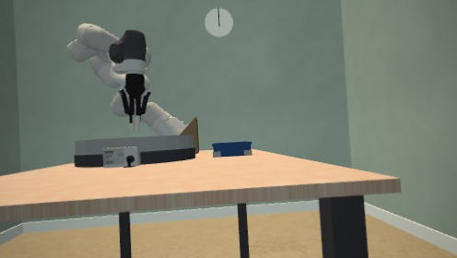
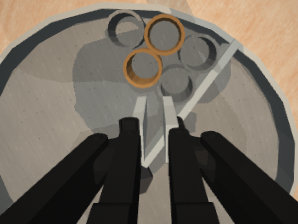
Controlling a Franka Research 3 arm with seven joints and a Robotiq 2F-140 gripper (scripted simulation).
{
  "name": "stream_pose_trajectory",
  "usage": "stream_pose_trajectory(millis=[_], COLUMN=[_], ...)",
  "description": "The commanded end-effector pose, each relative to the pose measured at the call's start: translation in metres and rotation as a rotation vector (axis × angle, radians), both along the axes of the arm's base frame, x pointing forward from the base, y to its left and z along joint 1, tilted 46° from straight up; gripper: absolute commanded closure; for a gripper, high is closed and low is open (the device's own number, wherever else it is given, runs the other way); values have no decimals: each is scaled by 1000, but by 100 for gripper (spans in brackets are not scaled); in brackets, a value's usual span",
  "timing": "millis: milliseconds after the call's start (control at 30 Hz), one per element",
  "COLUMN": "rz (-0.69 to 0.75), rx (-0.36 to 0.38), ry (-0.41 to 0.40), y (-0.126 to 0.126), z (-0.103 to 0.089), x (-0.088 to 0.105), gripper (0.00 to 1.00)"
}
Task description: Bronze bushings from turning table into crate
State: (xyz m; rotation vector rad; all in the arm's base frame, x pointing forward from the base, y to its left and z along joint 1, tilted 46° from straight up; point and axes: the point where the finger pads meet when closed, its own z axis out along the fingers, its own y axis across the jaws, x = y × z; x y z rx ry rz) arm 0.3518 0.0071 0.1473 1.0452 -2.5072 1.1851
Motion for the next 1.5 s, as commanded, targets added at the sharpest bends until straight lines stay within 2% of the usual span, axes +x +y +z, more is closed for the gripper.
stream_pose_trajectory(millis=[0,200,400,1467], rz=[102,117,124,125], rx=[25,22,22,22], ry=[115,131,138,139], y=[-4,-21,-28,-29], z=[4,21,28,29], x=[-2,-4,-5,-6], gripper=[90,90,90,90])
